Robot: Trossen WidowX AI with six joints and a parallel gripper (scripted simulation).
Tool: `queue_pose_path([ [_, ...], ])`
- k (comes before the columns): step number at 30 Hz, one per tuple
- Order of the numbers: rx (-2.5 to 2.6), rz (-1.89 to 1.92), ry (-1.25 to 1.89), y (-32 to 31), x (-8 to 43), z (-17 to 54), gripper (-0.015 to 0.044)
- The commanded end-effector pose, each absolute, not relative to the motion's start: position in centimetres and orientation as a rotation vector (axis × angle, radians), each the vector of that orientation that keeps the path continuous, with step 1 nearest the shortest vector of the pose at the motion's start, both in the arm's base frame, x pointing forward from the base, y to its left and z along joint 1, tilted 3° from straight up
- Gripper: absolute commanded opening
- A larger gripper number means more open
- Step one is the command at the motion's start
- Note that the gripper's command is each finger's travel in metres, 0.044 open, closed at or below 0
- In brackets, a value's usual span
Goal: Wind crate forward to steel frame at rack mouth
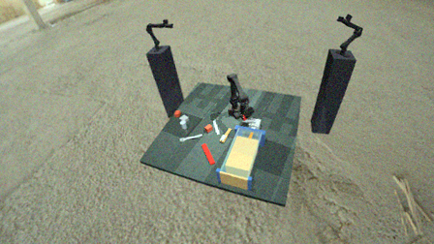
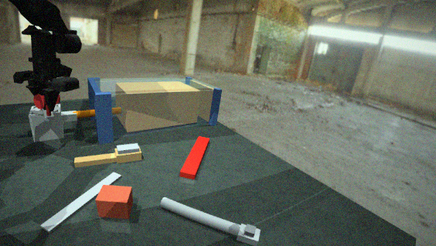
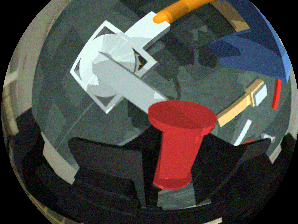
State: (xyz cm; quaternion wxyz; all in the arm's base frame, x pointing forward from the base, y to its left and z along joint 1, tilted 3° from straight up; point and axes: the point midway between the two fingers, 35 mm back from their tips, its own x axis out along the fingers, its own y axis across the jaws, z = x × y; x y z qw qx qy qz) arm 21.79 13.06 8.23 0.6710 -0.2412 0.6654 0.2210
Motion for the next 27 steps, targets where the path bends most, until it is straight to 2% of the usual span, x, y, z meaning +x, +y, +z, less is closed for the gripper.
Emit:
queue_pose_path([
  [1, -0.542, 0.479, 1.467, 13.3, 23.6, 8.2, 0.0],
  [27, -0.541, 0.479, 1.464, 14.7, 26.6, 8.4, 0.0],
])
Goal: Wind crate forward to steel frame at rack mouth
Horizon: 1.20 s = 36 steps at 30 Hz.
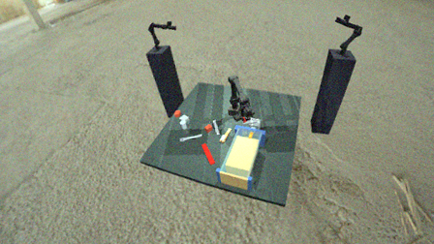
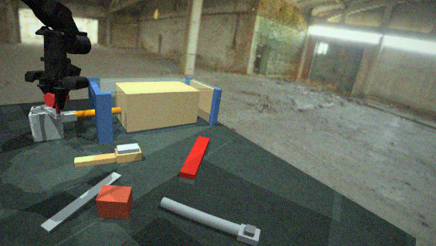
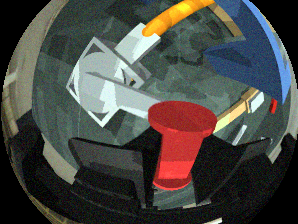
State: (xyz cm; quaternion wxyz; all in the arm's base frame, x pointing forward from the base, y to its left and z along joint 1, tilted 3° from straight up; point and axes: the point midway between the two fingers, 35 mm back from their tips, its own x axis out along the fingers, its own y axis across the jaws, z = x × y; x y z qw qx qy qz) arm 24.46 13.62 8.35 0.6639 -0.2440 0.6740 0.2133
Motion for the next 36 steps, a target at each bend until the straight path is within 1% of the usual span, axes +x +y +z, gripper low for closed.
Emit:
queue_pose_path([
  [1, -0.541, 0.479, 1.464, 14.8, 26.8, 8.4, 0.0],
  [36, -0.539, 0.48, 1.46, 18.0, 29.7, 8.6, 0.0],
])
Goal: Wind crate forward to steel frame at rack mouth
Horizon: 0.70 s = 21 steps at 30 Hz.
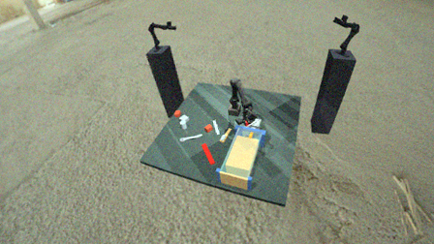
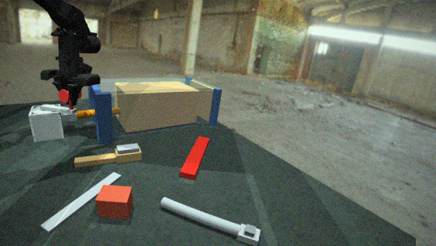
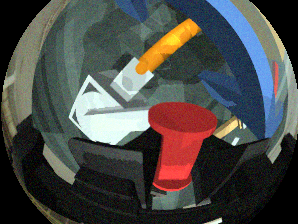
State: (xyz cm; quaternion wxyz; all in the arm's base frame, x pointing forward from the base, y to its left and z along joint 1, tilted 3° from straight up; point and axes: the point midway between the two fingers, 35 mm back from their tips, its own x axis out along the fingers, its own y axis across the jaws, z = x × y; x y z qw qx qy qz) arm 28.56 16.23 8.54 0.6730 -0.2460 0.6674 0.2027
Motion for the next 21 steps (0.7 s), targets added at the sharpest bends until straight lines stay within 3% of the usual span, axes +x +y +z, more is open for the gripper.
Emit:
queue_pose_path([
  [1, -0.539, 0.48, 1.46, 18.1, 29.8, 8.6, 0.0],
  [21, -0.538, 0.482, 1.459, 20.5, 30.8, 8.6, 0.0],
])
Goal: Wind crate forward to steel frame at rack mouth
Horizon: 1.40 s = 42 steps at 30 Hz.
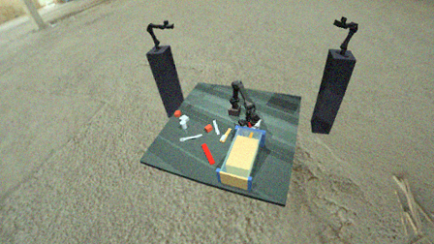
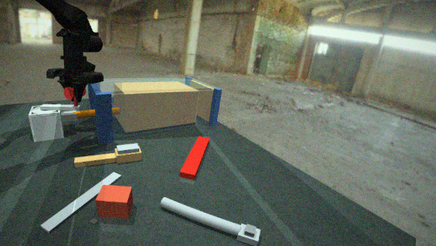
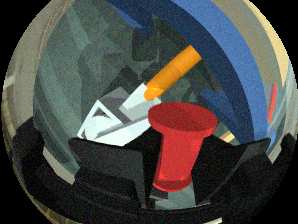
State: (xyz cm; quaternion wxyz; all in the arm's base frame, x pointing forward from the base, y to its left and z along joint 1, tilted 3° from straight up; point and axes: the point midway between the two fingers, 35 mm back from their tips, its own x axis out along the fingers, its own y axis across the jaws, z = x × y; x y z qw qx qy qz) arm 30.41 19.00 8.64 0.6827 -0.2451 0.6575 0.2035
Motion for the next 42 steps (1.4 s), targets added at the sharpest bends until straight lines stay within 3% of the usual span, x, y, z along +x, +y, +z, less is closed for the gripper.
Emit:
queue_pose_path([
  [1, -0.538, 0.482, 1.459, 20.6, 30.8, 8.6, 0.0],
  [42, -0.534, 0.485, 1.458, 25.9, 30.6, 8.6, 0.0],
])
